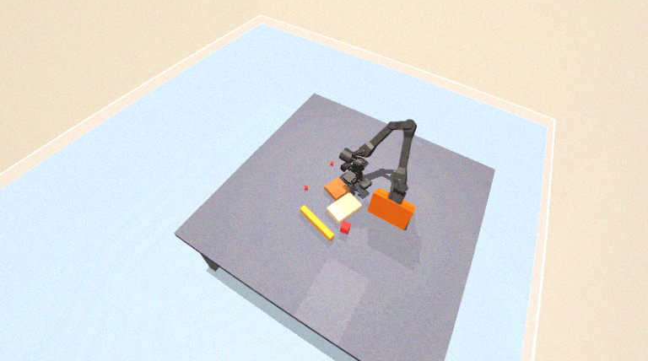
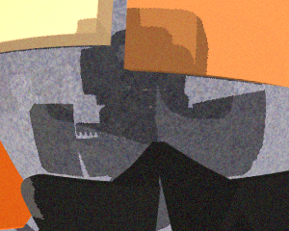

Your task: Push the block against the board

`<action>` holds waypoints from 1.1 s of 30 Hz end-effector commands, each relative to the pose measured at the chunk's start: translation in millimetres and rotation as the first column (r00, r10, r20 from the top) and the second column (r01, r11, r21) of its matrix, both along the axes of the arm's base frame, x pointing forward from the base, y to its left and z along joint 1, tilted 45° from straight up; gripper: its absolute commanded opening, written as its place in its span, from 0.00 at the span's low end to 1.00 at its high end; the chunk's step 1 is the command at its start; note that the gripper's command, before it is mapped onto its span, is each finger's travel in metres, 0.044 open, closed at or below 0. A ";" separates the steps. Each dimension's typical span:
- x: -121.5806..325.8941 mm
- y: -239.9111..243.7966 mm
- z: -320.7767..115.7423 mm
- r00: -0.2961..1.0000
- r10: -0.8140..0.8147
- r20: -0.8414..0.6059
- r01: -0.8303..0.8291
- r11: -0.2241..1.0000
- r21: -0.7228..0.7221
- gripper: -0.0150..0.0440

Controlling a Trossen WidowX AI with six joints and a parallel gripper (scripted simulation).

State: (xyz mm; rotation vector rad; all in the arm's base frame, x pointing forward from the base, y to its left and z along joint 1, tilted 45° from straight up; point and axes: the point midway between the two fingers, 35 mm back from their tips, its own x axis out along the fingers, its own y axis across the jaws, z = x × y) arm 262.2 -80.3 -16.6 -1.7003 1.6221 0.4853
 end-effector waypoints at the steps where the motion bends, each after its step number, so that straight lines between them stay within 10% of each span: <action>1: -4.3 -4.8 2.8 1.000 0.002 -0.007 -0.002 1.000 0.000 0.25; 33: 32.0 12.8 -6.9 1.000 -0.021 0.018 0.021 1.000 0.004 0.25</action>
